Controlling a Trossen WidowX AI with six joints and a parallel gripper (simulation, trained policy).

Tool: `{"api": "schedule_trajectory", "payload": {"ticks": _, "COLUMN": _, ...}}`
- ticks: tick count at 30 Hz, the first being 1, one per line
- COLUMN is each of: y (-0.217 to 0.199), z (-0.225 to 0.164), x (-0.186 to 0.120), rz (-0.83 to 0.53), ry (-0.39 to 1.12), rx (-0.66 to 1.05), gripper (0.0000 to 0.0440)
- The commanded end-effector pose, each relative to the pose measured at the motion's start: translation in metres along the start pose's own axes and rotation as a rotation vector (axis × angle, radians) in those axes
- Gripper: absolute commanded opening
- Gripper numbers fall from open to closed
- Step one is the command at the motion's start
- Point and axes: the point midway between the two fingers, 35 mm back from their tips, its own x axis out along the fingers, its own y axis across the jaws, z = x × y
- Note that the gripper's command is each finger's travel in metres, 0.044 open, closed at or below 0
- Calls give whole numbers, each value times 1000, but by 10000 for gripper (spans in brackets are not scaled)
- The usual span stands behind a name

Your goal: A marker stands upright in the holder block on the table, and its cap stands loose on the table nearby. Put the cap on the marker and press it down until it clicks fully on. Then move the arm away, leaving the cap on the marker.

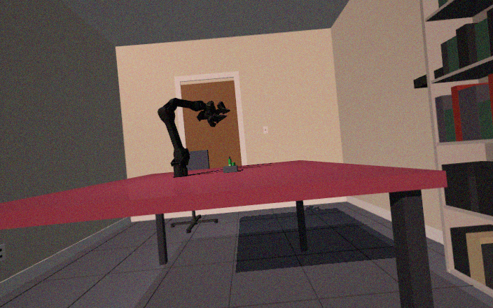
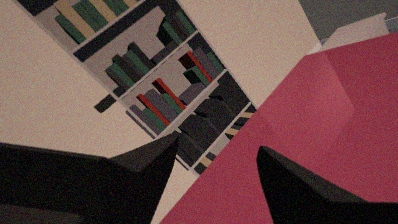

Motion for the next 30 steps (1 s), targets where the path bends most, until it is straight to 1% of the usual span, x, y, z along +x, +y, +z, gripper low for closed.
{"api": "schedule_trajectory", "payload": {"ticks": 1, "y": -1, "z": -9, "x": 2, "rz": -15, "ry": 27, "rx": -17, "gripper": 247}}
{"api": "schedule_trajectory", "payload": {"ticks": 15, "y": -9, "z": -38, "x": 9, "rz": -81, "ry": 132, "rx": -77, "gripper": 275}}
{"api": "schedule_trajectory", "payload": {"ticks": 30, "y": -23, "z": -67, "x": 18, "rz": -184, "ry": 228, "rx": -118, "gripper": 301}}
